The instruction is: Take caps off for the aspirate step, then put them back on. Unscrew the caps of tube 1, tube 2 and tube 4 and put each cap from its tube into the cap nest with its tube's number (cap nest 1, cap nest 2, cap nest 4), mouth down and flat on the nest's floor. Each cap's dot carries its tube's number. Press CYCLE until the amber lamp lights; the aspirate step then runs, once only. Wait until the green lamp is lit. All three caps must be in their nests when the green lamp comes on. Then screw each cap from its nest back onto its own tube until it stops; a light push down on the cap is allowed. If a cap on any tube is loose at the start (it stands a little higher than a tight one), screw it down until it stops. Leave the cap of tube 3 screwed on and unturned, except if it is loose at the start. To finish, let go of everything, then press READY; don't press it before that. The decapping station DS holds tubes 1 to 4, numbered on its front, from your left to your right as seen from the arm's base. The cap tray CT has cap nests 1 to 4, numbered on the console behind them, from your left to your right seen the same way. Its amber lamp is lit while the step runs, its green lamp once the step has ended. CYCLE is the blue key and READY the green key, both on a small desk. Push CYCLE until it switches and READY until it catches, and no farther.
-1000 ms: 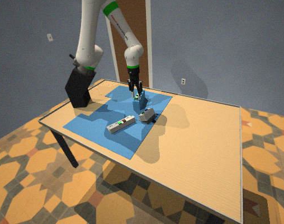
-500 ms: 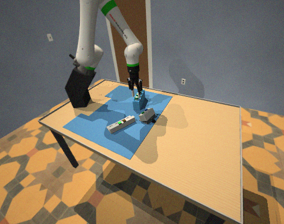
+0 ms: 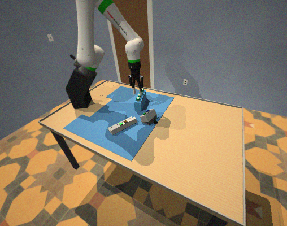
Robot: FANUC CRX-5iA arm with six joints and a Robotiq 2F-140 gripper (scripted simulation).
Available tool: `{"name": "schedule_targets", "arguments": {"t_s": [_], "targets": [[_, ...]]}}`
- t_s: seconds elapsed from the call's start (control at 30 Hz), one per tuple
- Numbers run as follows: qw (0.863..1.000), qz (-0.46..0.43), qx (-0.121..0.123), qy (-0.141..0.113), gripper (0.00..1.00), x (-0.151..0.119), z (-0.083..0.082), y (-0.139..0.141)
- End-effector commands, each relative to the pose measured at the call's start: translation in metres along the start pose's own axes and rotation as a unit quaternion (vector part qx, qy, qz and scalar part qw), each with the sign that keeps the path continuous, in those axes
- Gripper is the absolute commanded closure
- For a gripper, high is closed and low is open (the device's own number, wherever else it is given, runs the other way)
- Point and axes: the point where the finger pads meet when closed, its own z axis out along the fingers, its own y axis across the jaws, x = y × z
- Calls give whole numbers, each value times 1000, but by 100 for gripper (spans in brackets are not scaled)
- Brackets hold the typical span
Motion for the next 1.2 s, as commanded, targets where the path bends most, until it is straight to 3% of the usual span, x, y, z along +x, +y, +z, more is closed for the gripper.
{"name": "schedule_targets", "arguments": {"t_s": [0.0,0.03,0.1,0.17,0.4,0.87,1.17], "targets": [[994,-112,-1,1,65,-22,0,5],[988,-153,-1,1,65,-30,0,7],[988,-153,-1,1,65,-30,0,7],[975,-220,-1,1,65,-46,0,10],[975,-220,-1,1,65,-48,0,10],[975,-220,-1,1,65,-48,36,10],[975,-220,-1,1,65,-48,37,11]]}}
